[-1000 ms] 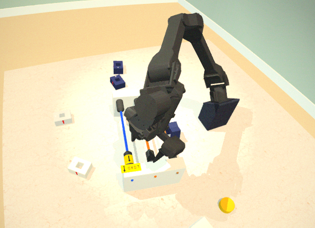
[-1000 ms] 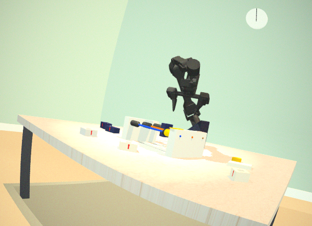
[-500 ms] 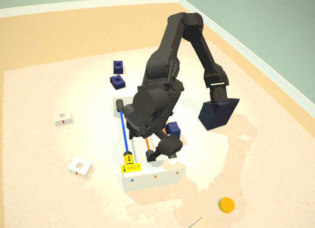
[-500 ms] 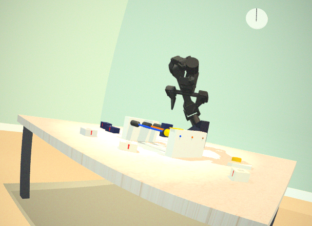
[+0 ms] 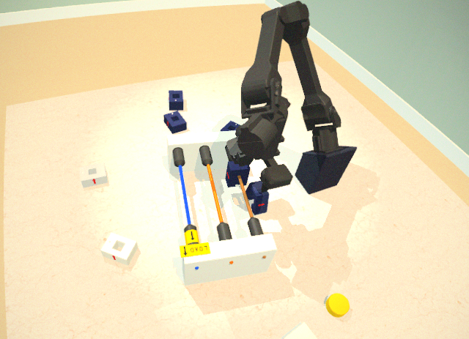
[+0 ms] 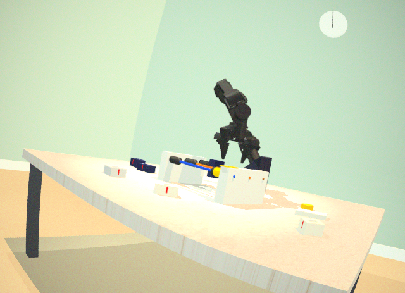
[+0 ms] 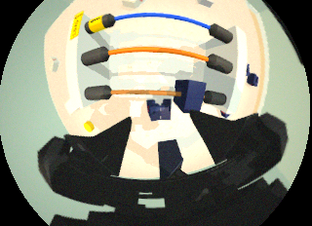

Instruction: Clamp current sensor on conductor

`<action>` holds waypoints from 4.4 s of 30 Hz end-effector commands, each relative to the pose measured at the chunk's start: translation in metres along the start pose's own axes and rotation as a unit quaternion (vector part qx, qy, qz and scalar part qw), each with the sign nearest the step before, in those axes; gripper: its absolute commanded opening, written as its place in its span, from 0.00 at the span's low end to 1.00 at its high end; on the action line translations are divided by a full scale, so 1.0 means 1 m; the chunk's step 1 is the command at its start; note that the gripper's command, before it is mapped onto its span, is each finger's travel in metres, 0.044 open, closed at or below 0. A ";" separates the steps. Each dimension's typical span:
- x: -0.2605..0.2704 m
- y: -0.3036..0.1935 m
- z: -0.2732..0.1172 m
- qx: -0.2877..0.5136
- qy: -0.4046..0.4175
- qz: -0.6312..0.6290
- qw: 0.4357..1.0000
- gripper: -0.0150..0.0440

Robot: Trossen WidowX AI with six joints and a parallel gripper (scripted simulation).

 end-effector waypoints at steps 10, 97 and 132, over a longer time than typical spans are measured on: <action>-0.006 -0.018 0.013 0.016 0.000 0.024 1.000 1.00; -0.006 -0.015 -0.052 0.017 0.001 0.024 1.000 0.25; -0.037 0.090 -0.062 0.009 0.010 -0.372 0.928 0.25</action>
Point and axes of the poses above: the point midway between the two fingers, 35 mm back from their tips, its own z axis out along the fingers, its own x axis across the jaws, y = z × x, the point moved 7 cm from there along -z, back along the fingers, and after that the axes turned 12 degrees about -z, right-handed, at the moved point
